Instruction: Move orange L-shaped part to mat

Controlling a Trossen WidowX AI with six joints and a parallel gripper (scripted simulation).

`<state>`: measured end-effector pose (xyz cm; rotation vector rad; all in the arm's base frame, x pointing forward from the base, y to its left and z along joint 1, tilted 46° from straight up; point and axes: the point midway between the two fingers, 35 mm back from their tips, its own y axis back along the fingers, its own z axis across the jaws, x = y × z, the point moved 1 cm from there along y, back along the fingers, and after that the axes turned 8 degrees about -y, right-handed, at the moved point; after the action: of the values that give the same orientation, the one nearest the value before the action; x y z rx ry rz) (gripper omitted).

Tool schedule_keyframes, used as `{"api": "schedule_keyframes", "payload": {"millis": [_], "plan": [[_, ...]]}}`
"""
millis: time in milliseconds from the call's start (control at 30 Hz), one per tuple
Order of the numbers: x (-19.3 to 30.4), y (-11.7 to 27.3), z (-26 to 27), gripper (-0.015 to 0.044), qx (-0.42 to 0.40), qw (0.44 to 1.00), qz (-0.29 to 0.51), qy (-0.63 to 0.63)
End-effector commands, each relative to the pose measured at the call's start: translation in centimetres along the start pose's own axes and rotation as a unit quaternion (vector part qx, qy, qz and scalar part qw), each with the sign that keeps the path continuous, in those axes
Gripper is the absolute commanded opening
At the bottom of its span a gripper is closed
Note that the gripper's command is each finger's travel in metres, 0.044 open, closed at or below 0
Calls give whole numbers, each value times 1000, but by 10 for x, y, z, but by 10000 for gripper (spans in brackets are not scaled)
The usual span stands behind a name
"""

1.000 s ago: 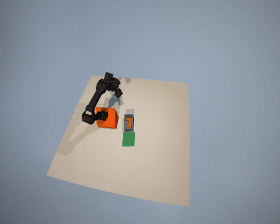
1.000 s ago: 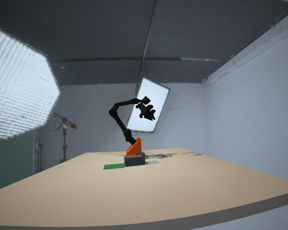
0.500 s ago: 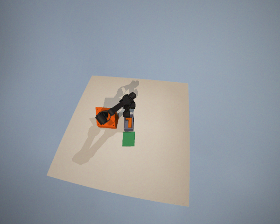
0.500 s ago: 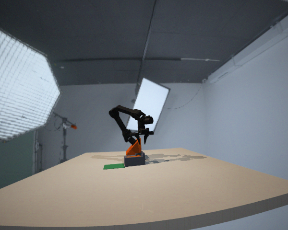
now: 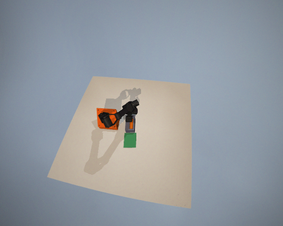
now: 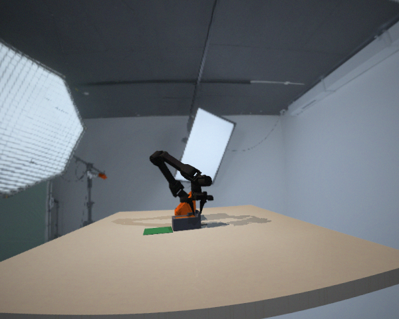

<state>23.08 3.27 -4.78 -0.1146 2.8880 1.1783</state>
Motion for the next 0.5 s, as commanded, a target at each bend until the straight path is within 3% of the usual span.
{"api": "schedule_keyframes", "payload": {"millis": [0, 467], "plan": [[0, -4, 0, 180, 2, 1000, -2, 2], [-1, -26, 0, 180, 2, 1000, -2, 2]]}}
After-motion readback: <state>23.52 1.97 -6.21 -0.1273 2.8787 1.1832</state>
